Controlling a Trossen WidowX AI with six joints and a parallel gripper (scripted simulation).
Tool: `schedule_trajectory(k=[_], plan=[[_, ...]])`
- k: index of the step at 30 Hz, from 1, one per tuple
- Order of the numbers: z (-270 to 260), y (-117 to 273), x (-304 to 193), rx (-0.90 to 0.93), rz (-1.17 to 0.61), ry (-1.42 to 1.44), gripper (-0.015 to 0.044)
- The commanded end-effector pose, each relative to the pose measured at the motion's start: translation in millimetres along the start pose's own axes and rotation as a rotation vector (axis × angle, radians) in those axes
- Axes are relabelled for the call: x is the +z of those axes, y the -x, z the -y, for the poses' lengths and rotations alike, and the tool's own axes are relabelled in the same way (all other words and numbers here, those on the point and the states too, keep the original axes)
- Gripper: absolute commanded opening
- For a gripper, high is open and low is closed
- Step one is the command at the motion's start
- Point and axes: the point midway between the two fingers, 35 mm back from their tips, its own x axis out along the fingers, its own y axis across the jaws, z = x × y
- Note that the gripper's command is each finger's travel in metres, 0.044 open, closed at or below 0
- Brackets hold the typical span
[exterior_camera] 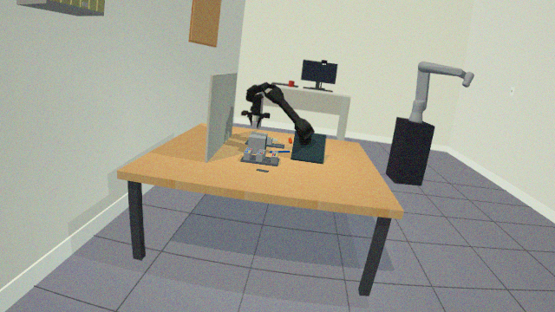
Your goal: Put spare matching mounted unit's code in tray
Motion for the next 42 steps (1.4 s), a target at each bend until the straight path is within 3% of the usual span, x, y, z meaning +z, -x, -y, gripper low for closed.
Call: schedule_trajectory(k=[1, 42], plan=[[0, -4, 0, 0.004, -0.003, -0.005, 0.0], [1, -39, -1, 0.004, -0.005, -0.005, 0.0]])
